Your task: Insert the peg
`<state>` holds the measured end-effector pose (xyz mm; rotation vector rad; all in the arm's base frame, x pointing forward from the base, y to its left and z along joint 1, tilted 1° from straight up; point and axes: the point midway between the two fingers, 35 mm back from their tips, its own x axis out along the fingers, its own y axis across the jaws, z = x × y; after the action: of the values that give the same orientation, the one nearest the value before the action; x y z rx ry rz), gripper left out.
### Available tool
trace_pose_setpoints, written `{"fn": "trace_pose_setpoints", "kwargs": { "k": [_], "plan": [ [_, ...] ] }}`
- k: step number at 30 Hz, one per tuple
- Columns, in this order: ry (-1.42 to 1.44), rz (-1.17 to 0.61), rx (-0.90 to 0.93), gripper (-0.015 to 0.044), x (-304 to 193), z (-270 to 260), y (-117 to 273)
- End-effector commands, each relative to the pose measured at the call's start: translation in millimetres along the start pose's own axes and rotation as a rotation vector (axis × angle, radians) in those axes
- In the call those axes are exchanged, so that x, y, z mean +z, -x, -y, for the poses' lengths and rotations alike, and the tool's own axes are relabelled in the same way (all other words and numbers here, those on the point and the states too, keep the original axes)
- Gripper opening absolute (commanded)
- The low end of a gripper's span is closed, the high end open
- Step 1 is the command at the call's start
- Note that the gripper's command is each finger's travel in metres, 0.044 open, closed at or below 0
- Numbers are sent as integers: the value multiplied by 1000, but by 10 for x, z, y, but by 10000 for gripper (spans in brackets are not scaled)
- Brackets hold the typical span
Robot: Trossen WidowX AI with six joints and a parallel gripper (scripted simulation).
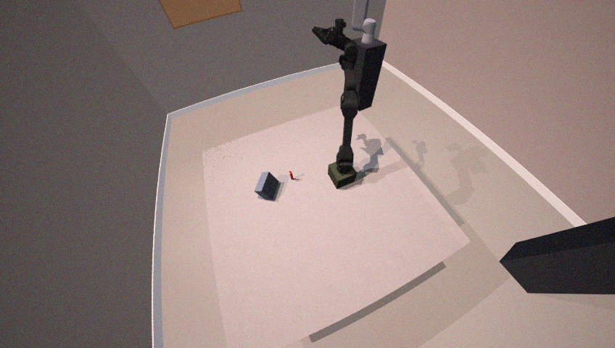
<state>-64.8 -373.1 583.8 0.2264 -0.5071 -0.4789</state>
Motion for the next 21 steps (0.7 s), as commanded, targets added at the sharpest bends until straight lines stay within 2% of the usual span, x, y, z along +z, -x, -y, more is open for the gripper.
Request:
{"fn": "trace_pose_setpoints", "kwargs": {
  "k": [1,2,21],
  "plan": [
    [-2,1,1,426,-2,3,-6],
    [-8,5,3,440,-8,14,-23],
    [-240,101,6,440,-417,401,-697]
  ]
}}
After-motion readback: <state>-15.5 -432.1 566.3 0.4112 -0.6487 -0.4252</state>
